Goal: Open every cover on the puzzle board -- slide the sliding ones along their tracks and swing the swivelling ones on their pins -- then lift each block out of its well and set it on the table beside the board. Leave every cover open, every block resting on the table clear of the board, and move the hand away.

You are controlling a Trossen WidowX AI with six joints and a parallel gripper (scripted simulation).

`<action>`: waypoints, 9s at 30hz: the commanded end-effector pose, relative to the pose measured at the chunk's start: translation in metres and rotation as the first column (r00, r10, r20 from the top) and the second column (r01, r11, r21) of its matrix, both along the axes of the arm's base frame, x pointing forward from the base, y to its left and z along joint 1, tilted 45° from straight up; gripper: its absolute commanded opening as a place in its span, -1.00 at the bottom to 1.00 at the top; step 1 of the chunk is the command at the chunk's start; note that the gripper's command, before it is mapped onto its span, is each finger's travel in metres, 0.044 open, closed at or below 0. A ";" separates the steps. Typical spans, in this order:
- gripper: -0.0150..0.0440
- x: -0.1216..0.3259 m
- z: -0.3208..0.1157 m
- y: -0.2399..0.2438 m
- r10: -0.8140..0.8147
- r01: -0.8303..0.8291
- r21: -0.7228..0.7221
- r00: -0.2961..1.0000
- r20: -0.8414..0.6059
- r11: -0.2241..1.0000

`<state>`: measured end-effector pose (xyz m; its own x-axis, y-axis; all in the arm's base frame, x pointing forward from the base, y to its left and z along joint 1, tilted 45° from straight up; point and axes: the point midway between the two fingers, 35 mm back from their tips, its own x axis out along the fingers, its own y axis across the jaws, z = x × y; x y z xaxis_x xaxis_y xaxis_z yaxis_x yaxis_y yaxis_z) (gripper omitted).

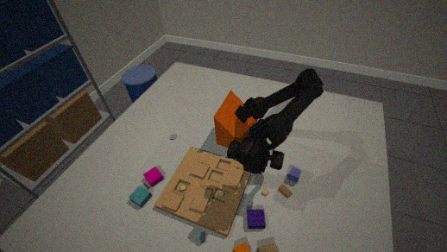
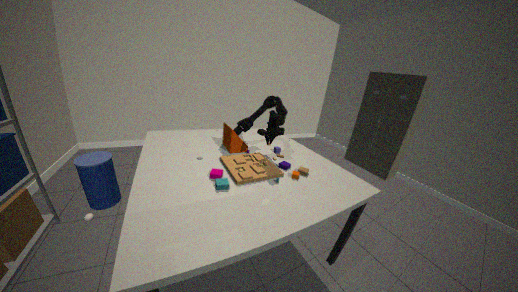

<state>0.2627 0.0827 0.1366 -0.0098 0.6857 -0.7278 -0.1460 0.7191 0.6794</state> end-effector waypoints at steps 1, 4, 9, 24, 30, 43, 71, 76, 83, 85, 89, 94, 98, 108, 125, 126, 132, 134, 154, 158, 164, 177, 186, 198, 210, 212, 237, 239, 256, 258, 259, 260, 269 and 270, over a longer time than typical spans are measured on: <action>-0.22 -0.009 0.007 0.009 -0.001 0.001 0.009 1.000 -0.008 1.000; -0.22 -0.016 0.014 0.016 0.000 0.001 0.012 1.000 -0.009 1.000; -0.22 -0.028 0.025 0.026 0.001 -0.001 0.018 1.000 -0.009 1.000; -0.22 -0.043 0.030 0.044 0.004 -0.004 0.025 1.000 -0.011 1.000; -0.22 -0.041 0.023 0.051 0.005 -0.005 0.022 1.000 -0.011 1.000; -0.22 -0.039 0.007 0.065 0.005 -0.005 0.019 1.000 -0.010 1.000; -0.22 -0.042 -0.024 0.098 0.005 -0.004 0.024 1.000 -0.009 1.000; -0.22 -0.044 -0.029 0.104 0.004 -0.004 0.027 1.000 -0.010 1.000; -0.22 -0.046 -0.036 0.113 0.004 -0.003 0.032 1.000 -0.010 0.999; -0.22 -0.047 -0.037 0.114 0.004 -0.003 0.034 1.000 -0.010 0.999; 0.05 -0.046 -0.034 0.113 0.007 -0.007 0.038 1.000 -0.006 0.999; 0.49 -0.046 -0.034 0.113 0.007 -0.007 0.038 1.000 -0.006 0.999; 0.85 -0.046 -0.034 0.113 0.007 -0.007 0.038 1.000 -0.006 0.999; 1.00 -0.042 -0.017 0.093 0.007 -0.007 0.029 1.000 -0.007 1.000; 1.00 -0.045 0.018 0.058 0.004 -0.003 0.030 1.000 -0.011 1.000; 0.91 -0.044 0.017 0.058 0.004 -0.004 0.030 1.000 -0.010 1.000; 0.38 -0.020 0.012 0.049 0.028 -0.028 0.017 0.999 0.020 0.999; 0.20 -0.011 0.010 0.045 0.037 -0.038 0.012 0.999 0.031 0.999; -0.49 0.071 -0.031 -0.009 0.122 -0.119 -0.030 0.983 0.139 0.992; -0.49 0.084 -0.043 -0.021 0.150 -0.147 -0.035 0.976 0.161 0.989; -0.49 0.102 -0.062 -0.041 0.192 -0.188 -0.040 0.962 0.192 0.981; -0.49 0.128 -0.106 -0.082 0.233 -0.230 -0.037 0.947 0.221 0.972; -0.49 0.136 -0.144 -0.114 -0.234 0.233 -0.031 0.947 -0.219 0.972; -0.49 0.136 -0.188 -0.147 -0.614 0.617 -0.237 0.518 -0.596 0.751; -0.49 0.136 -0.209 -0.127 -0.614 0.617 -0.236 0.518 -0.596 0.751; -0.49 0.136 -0.216 -0.120 -0.613 0.617 -0.236 0.519 -0.596 0.751; -0.49 0.135 -0.233 -0.104 -0.612 0.617 -0.235 0.519 -0.597 0.751; -0.49 0.135 -0.234 -0.105 -0.612 0.617 -0.235 0.519 -0.597 0.751; -0.49 0.134 -0.232 -0.112 -0.614 0.618 -0.237 0.516 -0.598 0.750; -0.49 0.134 -0.230 -0.114 -0.615 0.619 -0.237 0.514 -0.598 0.749; -0.40 0.133 -0.233 -0.111 -0.614 0.618 -0.238 0.511 -0.602 0.749; -0.31 0.134 -0.231 -0.114 -0.614 0.619 -0.239 0.511 -0.602 0.749; 0.00 0.135 -0.193 -0.150 -0.616 0.619 -0.240 0.513 -0.598 0.748; 0.00 0.135 -0.192 -0.151 -0.616 0.619 -0.240 0.513 -0.598 0.748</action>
<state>0.3975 -0.0620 -0.0626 -0.0107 0.7022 -0.7119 0.7785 0.4527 0.4348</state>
